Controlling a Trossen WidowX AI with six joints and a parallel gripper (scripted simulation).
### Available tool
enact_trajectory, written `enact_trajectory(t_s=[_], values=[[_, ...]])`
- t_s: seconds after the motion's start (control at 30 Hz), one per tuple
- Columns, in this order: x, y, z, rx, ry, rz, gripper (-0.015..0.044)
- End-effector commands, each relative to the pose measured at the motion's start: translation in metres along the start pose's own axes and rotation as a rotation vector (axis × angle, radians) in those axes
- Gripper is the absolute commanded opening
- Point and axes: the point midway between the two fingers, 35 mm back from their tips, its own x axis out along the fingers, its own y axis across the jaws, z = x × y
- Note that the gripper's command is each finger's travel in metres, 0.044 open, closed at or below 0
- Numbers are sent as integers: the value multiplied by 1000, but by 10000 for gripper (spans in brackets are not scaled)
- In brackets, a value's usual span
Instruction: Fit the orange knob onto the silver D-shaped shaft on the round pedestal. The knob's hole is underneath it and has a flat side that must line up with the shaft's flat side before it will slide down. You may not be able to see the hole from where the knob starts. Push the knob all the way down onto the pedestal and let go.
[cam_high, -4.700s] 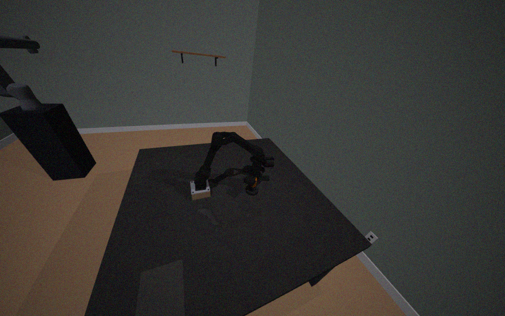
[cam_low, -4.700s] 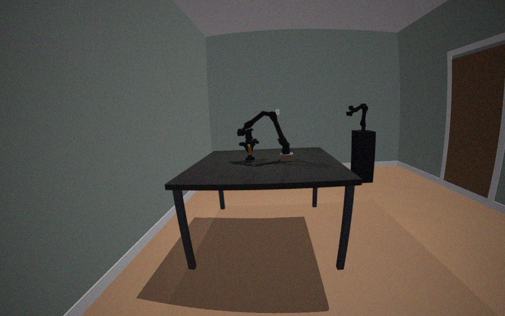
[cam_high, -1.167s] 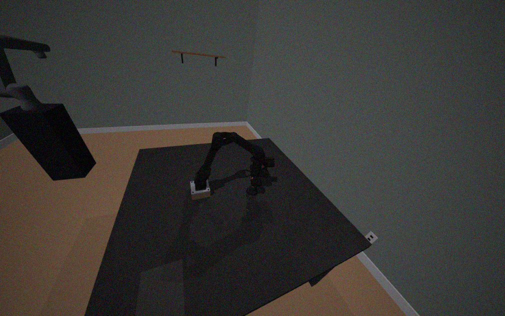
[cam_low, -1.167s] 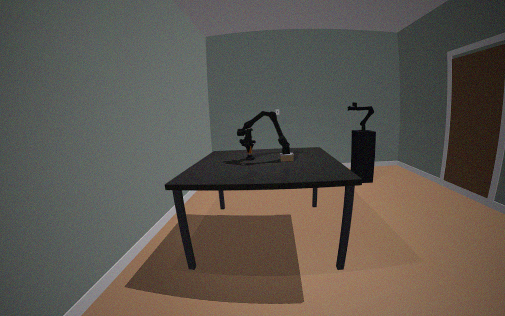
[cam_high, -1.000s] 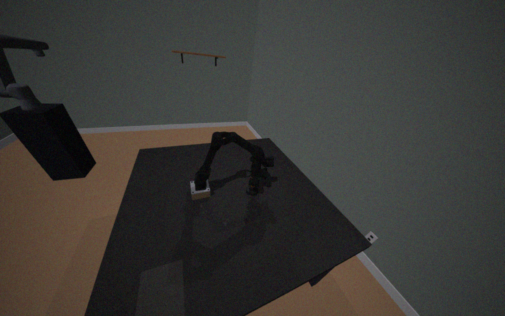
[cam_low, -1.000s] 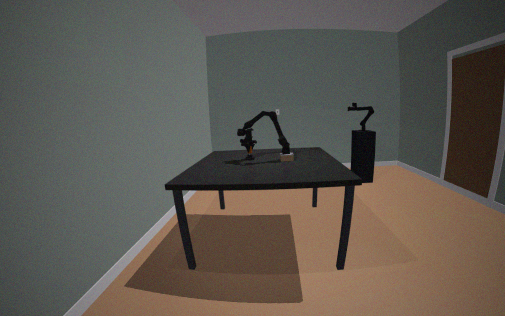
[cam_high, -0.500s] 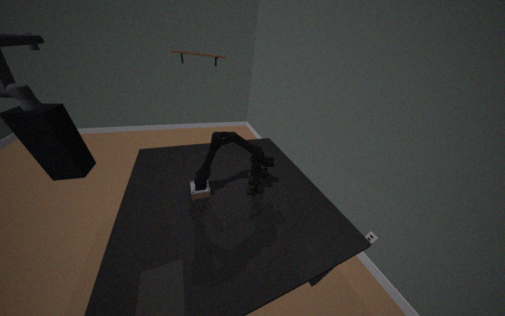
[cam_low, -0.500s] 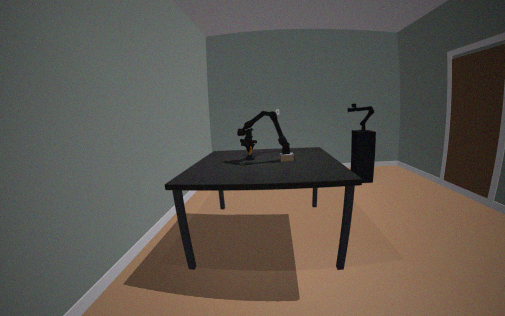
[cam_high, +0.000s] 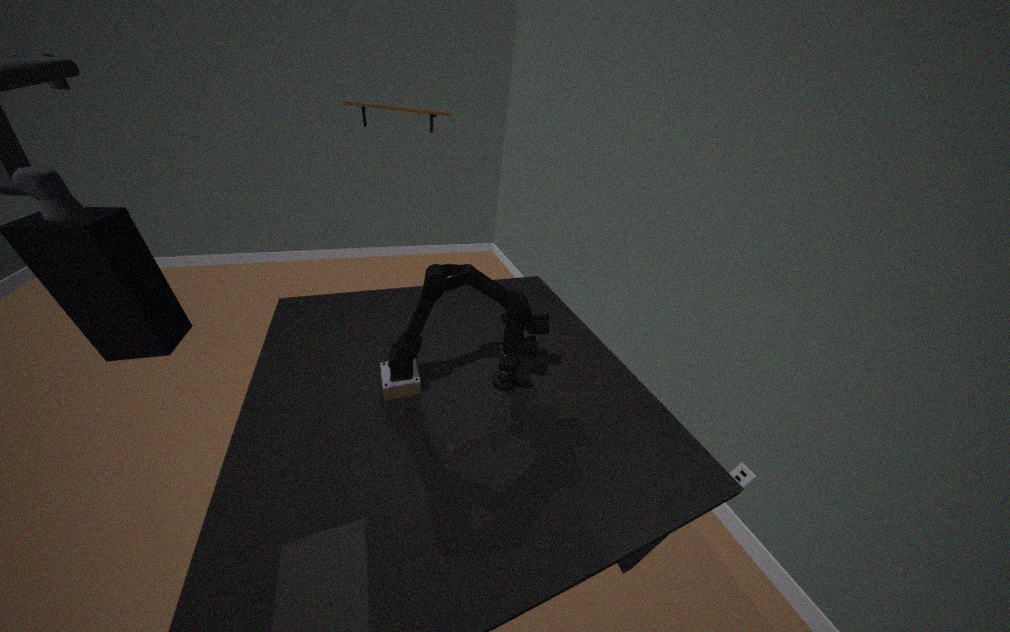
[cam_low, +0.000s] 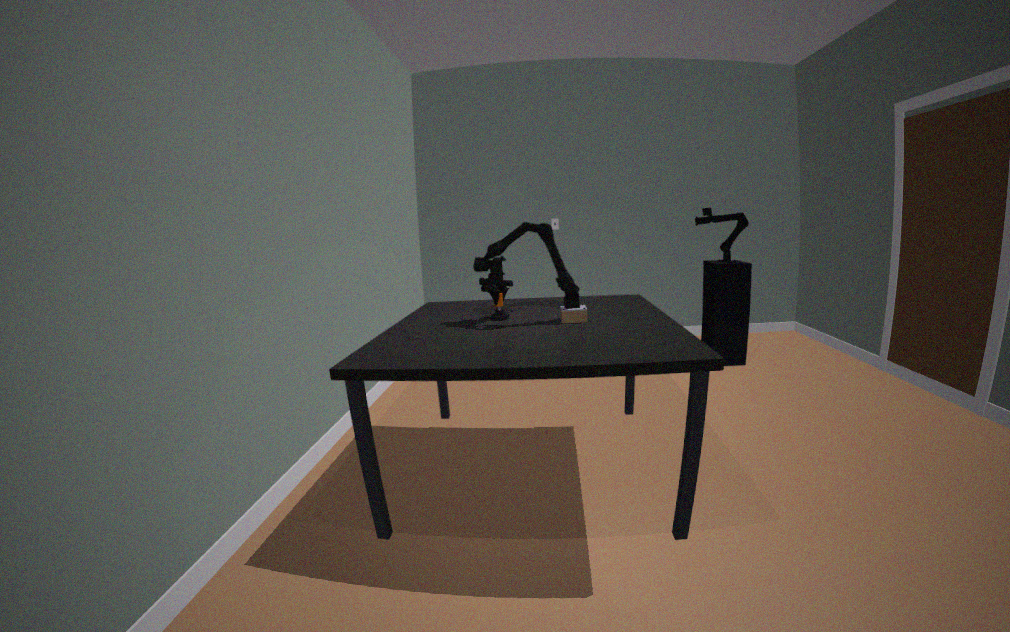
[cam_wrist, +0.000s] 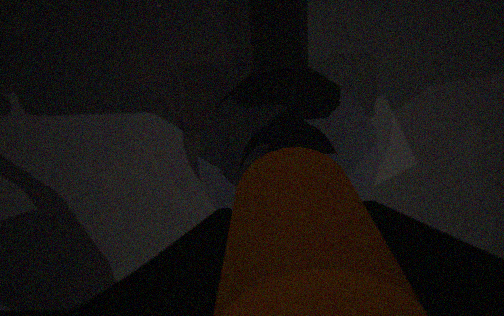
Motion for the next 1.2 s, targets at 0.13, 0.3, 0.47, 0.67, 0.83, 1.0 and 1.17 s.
enact_trajectory(t_s=[0.13, 0.3, 0.47, 0.67, 0.83, 1.0, 1.17], values=[[-3, 1, 2, 2, -12, 5, 0], [-2, 0, 0, 2, -11, 5, 0], [-2, -1, -2, 2, -11, 5, 0], [2, 0, -1, 2, -11, 5, 0], [-1, 0, -3, 2, -11, 5, 0], [-3, 0, -3, 56, -11, 5, 0], [-4, 0, -1, 211, -11, 6, 0]])
